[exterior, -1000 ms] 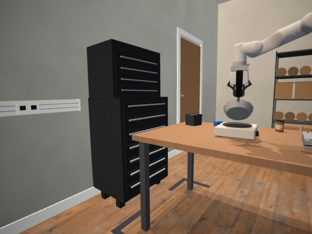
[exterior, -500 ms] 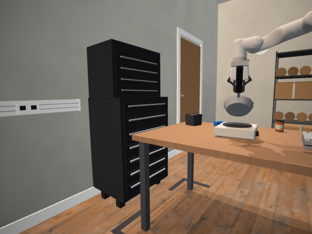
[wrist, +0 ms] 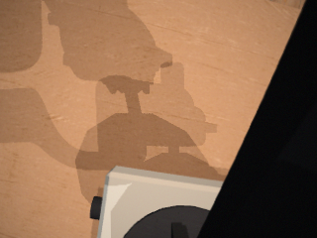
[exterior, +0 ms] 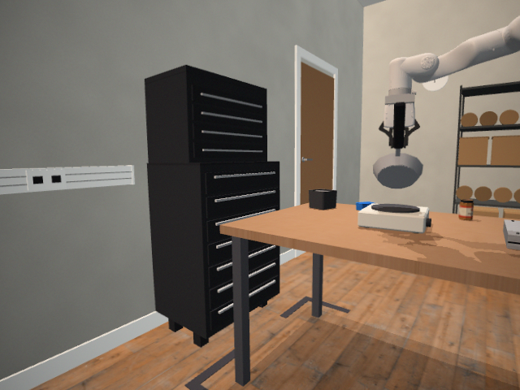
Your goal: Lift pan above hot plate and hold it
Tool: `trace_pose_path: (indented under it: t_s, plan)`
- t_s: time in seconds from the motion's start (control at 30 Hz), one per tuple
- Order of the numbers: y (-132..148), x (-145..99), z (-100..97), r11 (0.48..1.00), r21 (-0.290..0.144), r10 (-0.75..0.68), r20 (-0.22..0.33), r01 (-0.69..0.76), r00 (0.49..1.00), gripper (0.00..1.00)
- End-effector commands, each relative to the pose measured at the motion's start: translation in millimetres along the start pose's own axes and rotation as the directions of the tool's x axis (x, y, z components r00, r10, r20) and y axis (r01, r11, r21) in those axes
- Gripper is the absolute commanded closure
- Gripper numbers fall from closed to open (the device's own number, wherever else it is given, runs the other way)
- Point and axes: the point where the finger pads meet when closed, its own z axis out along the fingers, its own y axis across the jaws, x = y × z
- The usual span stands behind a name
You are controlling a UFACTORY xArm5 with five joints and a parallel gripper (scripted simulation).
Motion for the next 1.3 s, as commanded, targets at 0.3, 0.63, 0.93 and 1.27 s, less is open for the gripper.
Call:
trace_pose_path:
  t_s: [0.3, 0.63, 0.93, 1.27]
  plan:
    - [1, 0, -20.1, 1.000, -0.006, 0.000, 0.000, 0.000, 1.000, 1.00]
    - [1, 0, -31.6, 1.000, -0.006, 0.000, 0.000, 0.000, 1.000, 1.00]
    - [1, 0, -38.4, 1.000, -0.006, 0.000, 0.000, 0.000, 1.000, 1.00]
    - [1, 0, -46.4, 1.000, -0.006, 0.000, 0.000, 0.000, 1.000, 1.00]
